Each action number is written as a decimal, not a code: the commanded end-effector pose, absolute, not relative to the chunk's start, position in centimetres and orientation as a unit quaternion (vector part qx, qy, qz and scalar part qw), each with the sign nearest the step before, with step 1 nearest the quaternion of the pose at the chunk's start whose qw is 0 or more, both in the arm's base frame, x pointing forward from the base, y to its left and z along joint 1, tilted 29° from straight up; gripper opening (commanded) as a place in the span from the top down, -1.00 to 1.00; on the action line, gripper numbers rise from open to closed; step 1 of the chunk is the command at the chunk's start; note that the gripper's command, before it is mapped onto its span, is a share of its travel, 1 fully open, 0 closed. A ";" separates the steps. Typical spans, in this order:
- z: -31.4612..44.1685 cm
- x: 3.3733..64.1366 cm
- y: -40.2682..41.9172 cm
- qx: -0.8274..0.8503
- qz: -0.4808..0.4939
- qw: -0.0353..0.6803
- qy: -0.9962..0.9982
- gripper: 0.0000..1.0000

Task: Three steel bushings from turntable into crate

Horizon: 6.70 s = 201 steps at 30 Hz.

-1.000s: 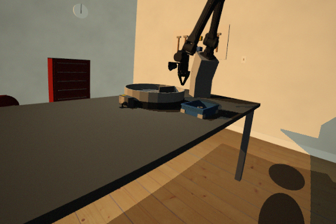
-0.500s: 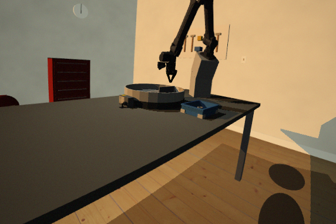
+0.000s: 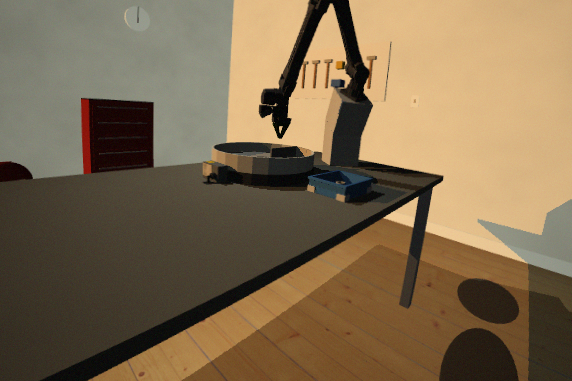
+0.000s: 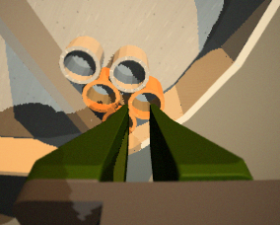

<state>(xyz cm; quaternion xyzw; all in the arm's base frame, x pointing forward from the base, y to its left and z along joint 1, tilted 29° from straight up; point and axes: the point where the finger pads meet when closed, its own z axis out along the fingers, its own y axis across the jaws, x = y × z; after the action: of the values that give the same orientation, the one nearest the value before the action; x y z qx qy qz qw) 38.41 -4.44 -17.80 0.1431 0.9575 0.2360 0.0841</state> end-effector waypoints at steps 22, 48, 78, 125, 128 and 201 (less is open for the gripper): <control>-18.1 38.8 -5.2 0.116 0.236 0.092 0.960 0.74; -18.5 38.2 -5.5 0.118 0.236 0.092 0.960 0.74; -18.0 38.5 -5.7 0.118 0.234 0.097 0.960 0.74; -19.5 39.6 -4.7 0.122 0.232 0.104 0.959 0.74; -19.5 39.6 -4.7 0.122 0.232 0.104 0.959 0.74; -19.0 40.1 -5.0 0.122 0.232 0.104 0.959 0.74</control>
<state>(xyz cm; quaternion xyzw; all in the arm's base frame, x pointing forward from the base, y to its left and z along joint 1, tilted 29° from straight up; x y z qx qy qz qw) 38.85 -3.63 -20.38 0.1131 0.9612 0.2373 0.0837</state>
